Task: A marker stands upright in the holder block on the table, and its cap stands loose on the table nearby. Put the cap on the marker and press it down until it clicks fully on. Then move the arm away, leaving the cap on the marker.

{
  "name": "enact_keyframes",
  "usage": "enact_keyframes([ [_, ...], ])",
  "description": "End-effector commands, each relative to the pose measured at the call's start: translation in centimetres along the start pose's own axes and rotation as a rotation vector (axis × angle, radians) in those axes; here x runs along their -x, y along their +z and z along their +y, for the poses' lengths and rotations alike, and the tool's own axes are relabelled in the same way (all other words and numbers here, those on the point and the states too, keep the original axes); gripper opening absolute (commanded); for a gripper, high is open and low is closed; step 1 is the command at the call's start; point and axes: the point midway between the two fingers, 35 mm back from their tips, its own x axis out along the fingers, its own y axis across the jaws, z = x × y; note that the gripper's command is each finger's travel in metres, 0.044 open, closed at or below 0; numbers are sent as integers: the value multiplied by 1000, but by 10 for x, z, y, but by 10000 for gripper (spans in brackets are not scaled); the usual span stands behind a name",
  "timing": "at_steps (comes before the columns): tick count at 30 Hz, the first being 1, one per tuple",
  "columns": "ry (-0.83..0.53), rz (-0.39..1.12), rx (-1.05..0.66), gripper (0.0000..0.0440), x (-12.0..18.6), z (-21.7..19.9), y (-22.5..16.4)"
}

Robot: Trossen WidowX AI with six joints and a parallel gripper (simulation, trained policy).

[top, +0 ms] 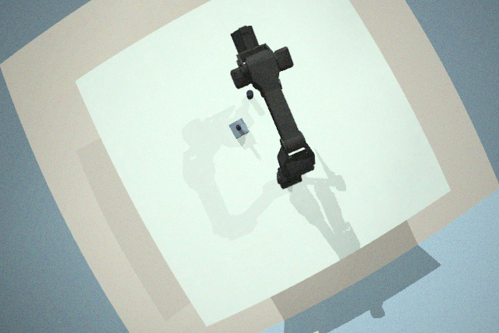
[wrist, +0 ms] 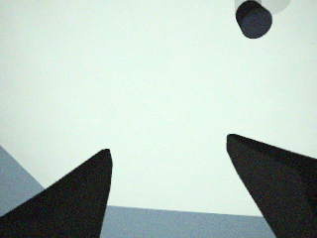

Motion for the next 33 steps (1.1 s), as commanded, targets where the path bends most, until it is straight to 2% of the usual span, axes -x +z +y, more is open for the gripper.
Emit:
enact_keyframes([
  [1, -15, -26, 6, 321, -7, -7, 0],
  [33, -171, -258, 92, 318, -61, -61, 20],
])
